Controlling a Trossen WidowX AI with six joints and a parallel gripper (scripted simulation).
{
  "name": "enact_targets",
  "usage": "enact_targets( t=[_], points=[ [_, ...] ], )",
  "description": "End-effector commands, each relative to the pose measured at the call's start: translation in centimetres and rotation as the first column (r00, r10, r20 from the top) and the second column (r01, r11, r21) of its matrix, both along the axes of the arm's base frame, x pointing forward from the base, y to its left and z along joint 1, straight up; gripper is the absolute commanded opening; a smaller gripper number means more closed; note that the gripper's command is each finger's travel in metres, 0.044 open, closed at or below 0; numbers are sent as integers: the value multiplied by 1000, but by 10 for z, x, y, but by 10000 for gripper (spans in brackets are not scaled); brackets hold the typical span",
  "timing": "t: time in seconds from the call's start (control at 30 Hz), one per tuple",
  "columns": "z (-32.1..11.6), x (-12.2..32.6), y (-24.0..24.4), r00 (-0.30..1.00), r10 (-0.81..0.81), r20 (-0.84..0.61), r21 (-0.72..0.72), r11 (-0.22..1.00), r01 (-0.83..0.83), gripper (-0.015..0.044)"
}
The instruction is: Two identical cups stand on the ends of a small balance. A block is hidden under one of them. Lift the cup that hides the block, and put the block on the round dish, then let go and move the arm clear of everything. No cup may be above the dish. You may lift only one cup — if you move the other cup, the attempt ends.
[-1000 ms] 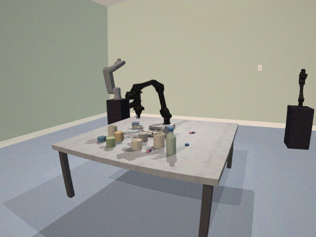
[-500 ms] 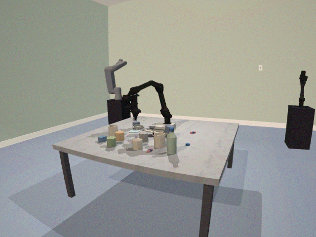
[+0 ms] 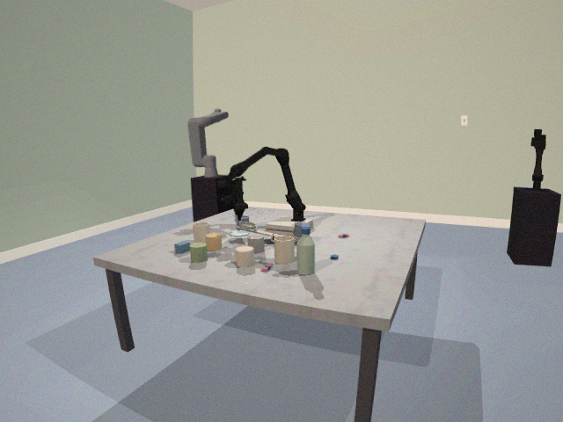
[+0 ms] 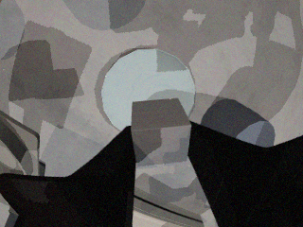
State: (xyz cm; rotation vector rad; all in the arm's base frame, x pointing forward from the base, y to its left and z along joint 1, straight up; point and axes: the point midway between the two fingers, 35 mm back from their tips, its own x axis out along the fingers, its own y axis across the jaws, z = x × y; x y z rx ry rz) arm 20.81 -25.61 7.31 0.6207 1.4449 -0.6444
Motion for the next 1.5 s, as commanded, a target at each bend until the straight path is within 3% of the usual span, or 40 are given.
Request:
enact_targets(
  t=[0.0,0.23,0.87,1.37,1.47],
  points=[
    [-11,-1,-1,1000,8,0,0,1000,-8,0],
    [-42,-1,-1,1000,8,0,0,1000,-8,0],
    [-63,0,-2,1000,8,0,0,1000,-8,0],
    [-58,0,-2,1000,3,-1,0,1000,-3,394],
    [-30,0,-2,1000,6,0,0,1000,-6,440]
  ],
)
